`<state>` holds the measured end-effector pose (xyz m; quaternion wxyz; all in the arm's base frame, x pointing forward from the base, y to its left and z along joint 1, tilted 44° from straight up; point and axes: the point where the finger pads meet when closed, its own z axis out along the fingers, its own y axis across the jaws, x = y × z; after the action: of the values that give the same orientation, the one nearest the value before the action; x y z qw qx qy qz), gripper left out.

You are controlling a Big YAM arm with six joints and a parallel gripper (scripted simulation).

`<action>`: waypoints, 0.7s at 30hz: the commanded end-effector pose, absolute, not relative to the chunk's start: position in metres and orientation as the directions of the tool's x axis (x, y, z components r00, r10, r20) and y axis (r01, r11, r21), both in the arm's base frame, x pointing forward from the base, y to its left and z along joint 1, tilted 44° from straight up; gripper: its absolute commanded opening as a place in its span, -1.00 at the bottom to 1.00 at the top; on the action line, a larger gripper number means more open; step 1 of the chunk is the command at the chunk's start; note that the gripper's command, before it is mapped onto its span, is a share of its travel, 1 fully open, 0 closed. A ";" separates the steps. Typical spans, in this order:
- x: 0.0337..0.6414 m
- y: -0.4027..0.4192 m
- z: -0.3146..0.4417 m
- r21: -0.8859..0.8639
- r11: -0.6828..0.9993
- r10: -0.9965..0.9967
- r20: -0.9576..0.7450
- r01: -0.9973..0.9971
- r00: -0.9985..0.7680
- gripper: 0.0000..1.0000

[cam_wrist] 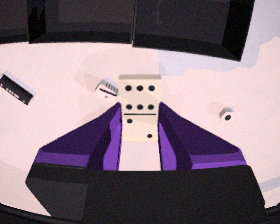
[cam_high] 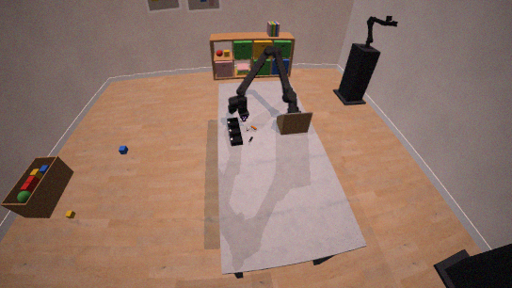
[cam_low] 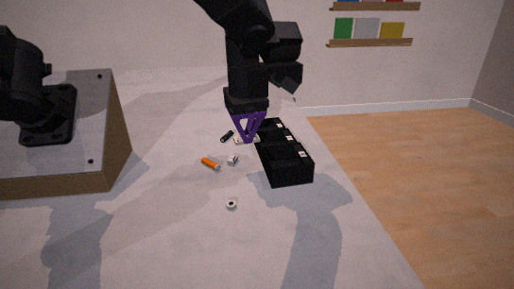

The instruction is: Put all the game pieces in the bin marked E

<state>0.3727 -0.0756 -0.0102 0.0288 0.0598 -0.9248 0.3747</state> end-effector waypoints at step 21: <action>0.446 -0.041 -0.039 -0.492 0.508 -0.507 0.493 -0.707 -0.707 -0.61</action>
<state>0.4404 -0.0390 -0.0510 0.1305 0.2950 -0.8766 0.3571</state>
